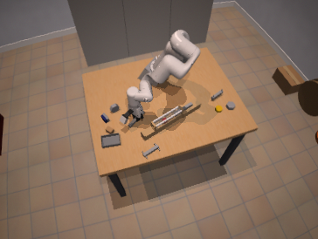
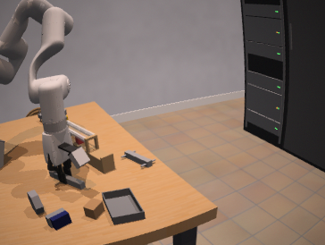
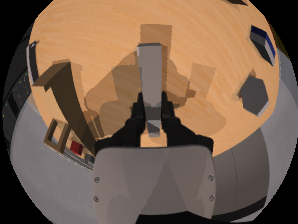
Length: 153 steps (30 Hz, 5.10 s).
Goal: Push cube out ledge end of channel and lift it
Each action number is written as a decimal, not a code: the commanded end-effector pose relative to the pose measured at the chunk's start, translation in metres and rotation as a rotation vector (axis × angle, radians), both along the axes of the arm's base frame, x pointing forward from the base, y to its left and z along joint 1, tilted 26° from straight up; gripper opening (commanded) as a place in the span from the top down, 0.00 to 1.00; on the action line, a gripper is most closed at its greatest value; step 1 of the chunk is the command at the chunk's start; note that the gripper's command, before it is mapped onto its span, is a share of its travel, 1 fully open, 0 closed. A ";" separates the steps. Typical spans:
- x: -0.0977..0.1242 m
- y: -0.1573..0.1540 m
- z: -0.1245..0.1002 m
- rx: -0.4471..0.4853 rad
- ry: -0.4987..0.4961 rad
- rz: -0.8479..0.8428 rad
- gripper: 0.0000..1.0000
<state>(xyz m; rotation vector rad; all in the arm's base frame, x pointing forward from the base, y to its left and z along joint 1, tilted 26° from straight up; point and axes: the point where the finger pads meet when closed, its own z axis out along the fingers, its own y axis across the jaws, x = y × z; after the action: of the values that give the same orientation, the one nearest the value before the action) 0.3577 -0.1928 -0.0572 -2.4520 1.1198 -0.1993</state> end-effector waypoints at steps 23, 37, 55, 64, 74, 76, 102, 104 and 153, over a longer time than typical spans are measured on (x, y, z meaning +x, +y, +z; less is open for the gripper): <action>-0.012 -0.014 0.038 -0.002 -0.002 -0.001 1.00; -0.035 -0.039 0.104 -0.002 -0.002 -0.001 1.00; -0.038 -0.012 0.113 0.003 0.004 -0.017 1.00; -0.053 0.082 0.140 0.027 0.030 -0.087 1.00; -0.065 0.166 0.162 0.050 0.055 -0.154 1.00; -0.068 0.183 0.166 0.055 0.060 -0.169 1.00; -0.101 0.386 0.234 0.091 0.097 -0.271 1.00; -0.101 0.386 0.234 0.091 0.097 -0.271 1.00; -0.083 0.430 0.180 0.090 0.097 -0.271 1.00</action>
<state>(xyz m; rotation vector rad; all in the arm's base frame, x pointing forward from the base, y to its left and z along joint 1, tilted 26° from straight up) 0.2736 0.2366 0.1221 -2.2477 1.4718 -0.1086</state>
